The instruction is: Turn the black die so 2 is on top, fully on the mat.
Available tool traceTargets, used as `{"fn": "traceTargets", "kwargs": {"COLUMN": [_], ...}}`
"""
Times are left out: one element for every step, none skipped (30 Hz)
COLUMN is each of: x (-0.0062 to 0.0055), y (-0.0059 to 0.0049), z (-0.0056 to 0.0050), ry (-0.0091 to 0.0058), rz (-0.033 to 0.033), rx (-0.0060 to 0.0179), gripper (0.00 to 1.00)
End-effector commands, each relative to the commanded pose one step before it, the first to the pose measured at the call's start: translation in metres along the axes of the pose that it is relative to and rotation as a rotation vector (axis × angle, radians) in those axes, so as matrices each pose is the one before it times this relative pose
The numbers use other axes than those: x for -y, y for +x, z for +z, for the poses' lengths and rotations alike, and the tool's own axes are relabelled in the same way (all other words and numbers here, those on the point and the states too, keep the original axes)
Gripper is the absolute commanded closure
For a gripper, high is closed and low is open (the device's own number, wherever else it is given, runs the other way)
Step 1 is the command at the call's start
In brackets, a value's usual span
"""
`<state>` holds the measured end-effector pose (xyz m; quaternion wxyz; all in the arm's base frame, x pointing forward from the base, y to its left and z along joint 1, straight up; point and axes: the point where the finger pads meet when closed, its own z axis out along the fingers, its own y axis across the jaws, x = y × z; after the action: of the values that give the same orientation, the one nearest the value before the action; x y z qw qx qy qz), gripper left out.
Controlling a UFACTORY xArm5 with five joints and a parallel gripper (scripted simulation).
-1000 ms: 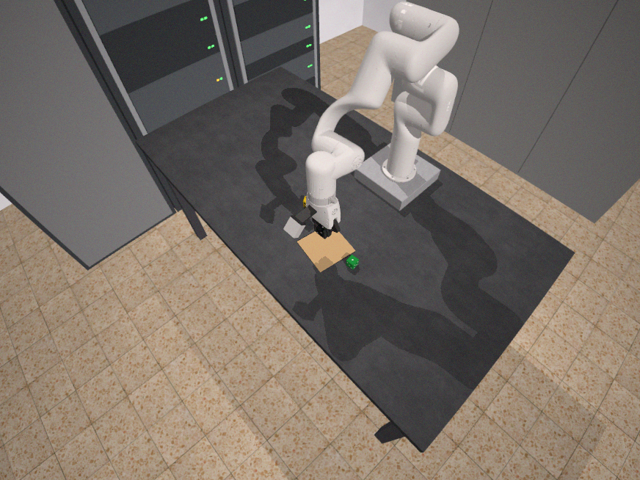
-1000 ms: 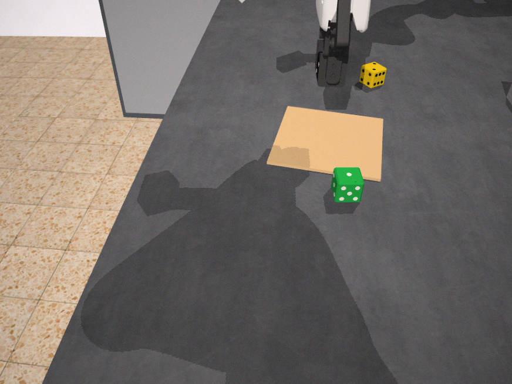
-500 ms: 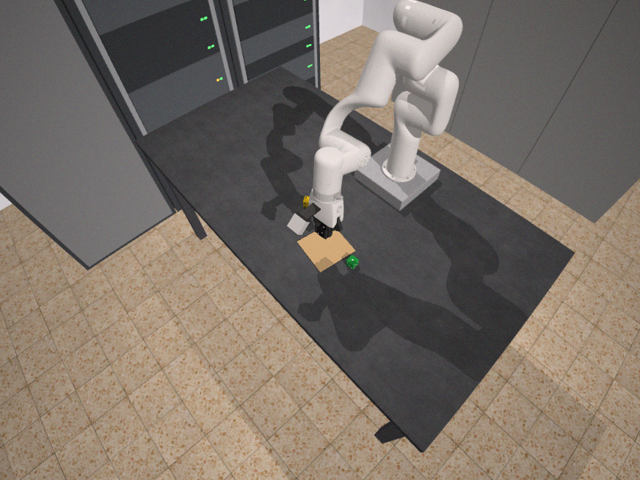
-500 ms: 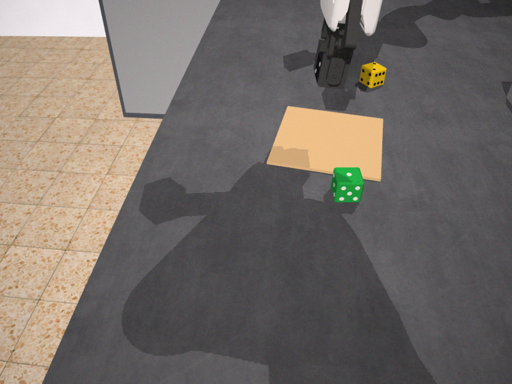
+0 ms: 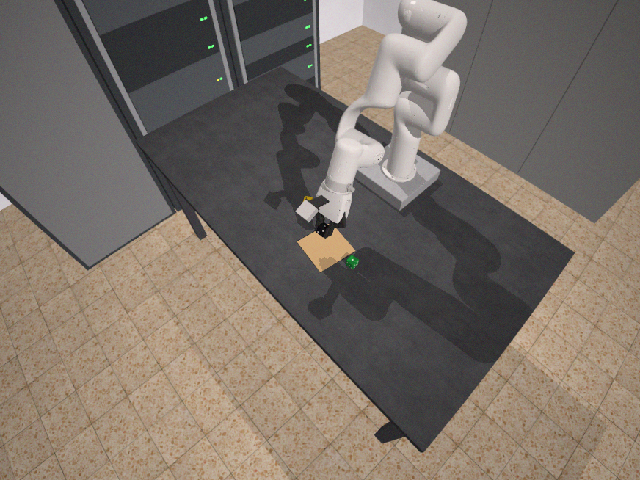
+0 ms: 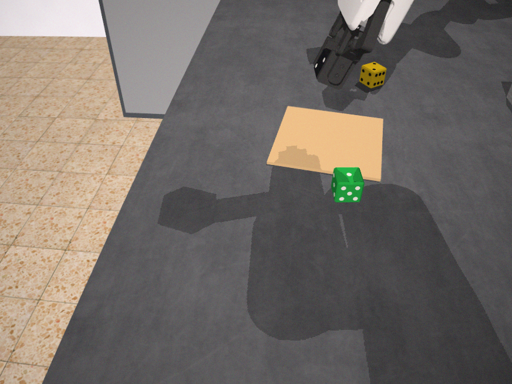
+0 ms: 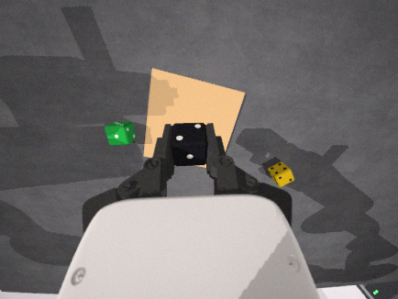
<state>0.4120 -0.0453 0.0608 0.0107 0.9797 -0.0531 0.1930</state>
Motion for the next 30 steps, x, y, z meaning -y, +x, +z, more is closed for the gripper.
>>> {"fn": "traceTargets", "kwargs": {"x": [-0.00010,-0.00001,-0.00001,-0.00001,0.00000,0.00000,-0.00001,-0.00001,-0.00001,0.00000,0.00000,0.00000,0.00000,0.00000,0.00000,0.00000,0.00000,0.00000,0.00000,0.00000,0.00000,0.00000,0.00000,0.00000,0.00000,0.00000,0.00000,0.00000,0.00000,0.00000], "y": [0.00112,0.00000,-0.00005,-0.00010,0.00000,0.00000,-0.00010,-0.00029,0.00013,0.00000,-0.00004,-0.00009,-0.00007,-0.00019,-0.00004,0.00004,0.00012,0.00000,-0.00002,-0.00011,-0.00016,0.00000,0.00000,-0.00017,-0.00016,-0.00013,-0.00010,-0.00007,-0.00004,-0.00001], "z": [0.00159,0.00038,0.00011,-0.00013,0.00000,0.00000,-0.00030,-0.00130,0.00068,0.00019,0.00003,-0.00017,-0.00022,-0.00071,-0.00017,-0.00011,0.00051,0.00003,0.00021,-0.00003,-0.00019,0.00000,0.00000,-0.00027,-0.00029,-0.00026,-0.00021,-0.00015,-0.00008,-0.00003], "ry": [-0.00033,-0.00004,-0.00004,-0.00005,0.00000,0.00000,-0.00004,-0.00009,-0.00007,-0.00004,-0.00003,-0.00004,-0.00003,-0.00005,-0.00001,-0.00006,-0.00005,0.00000,-0.00004,-0.00004,-0.00003,0.00000,0.00000,-0.00003,-0.00002,-0.00002,-0.00001,-0.00001,0.00000,0.00000], "rz": [-0.00023,-0.00003,-0.00002,-0.00003,0.00000,0.00000,-0.00002,-0.00005,-0.00005,-0.00002,-0.00002,-0.00003,-0.00002,-0.00003,-0.00001,-0.00003,-0.00003,0.00000,-0.00003,-0.00002,-0.00002,0.00000,0.00000,-0.00002,-0.00001,-0.00001,-0.00001,0.00000,0.00000,0.00000], "rx": [-0.17531,-0.02161,-0.01790,-0.02191,0.00000,0.00000,-0.01704,-0.03802,-0.03440,-0.01686,-0.01584,-0.01883,-0.01207,-0.02434,-0.00451,-0.02648,-0.02208,-0.00187,-0.02134,-0.01864,-0.01589,0.00000,0.00000,-0.01314,-0.01047,-0.00794,-0.00563,-0.00360,-0.00195,-0.00075], "gripper": [0.73,0.73,0.73,0.73,0.73,0.73,0.73,0.73,0.73,0.73,0.73,0.73,0.73,0.73,0.73,0.73,0.73,0.73,0.73,0.73,0.73,0.73,0.73,0.73,0.73,0.73,0.73,0.73,0.73,0.73]}}
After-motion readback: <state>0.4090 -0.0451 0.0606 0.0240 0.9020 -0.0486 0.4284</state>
